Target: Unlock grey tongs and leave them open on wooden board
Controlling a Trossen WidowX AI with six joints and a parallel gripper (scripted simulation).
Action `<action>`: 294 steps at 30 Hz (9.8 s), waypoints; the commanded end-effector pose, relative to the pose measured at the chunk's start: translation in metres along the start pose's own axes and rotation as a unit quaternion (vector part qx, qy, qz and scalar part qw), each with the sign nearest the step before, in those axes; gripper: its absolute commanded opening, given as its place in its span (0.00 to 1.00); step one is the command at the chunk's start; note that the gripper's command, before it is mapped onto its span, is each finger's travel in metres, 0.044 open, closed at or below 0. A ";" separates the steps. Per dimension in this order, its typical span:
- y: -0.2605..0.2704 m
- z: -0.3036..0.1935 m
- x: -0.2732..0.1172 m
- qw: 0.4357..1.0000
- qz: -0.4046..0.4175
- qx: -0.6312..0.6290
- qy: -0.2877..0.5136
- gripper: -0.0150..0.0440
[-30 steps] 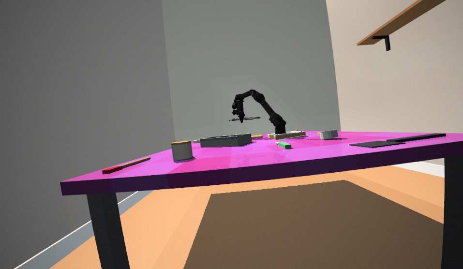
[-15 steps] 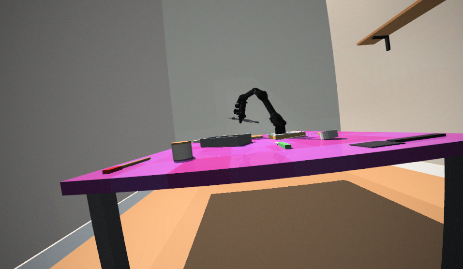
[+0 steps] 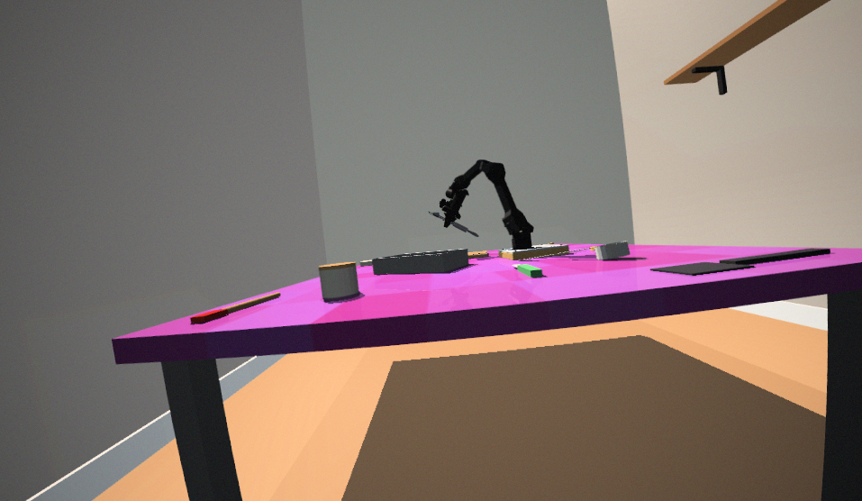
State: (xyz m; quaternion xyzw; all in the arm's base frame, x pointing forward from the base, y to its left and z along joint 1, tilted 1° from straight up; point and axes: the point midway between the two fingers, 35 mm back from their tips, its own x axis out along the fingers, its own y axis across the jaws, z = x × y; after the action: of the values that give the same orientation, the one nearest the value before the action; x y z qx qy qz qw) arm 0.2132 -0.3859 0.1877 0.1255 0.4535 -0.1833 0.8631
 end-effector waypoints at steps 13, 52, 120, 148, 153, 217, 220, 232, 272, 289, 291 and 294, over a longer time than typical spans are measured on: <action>0.000 0.005 -0.027 0.988 0.004 -0.006 -0.155 0.00; 0.021 -0.012 -0.065 0.944 0.018 -0.061 -0.323 0.00; 0.001 0.004 -0.006 1.000 -0.003 0.000 -0.010 0.00; 0.018 -0.014 0.002 0.972 -0.011 -0.050 0.227 0.00; 0.021 -0.017 0.000 0.962 -0.011 -0.063 0.264 0.00; 0.013 -0.059 0.077 0.961 -0.018 -0.061 0.269 0.00; 0.013 -0.062 0.081 0.961 -0.018 -0.061 0.269 0.00; 0.013 -0.074 0.096 0.961 -0.020 -0.060 0.270 0.00; 0.110 -0.040 0.044 0.961 -0.015 -0.060 0.269 1.00; 0.171 -0.016 -0.026 0.962 -0.015 -0.058 0.266 1.00; 0.172 -0.013 -0.031 0.962 -0.015 -0.058 0.265 1.00; 0.172 -0.013 -0.031 0.962 -0.015 -0.058 0.265 1.00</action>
State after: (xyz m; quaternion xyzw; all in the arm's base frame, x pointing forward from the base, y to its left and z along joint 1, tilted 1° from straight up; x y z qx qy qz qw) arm 0.2614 -0.2199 0.2128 0.1101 0.6747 -0.1290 0.7183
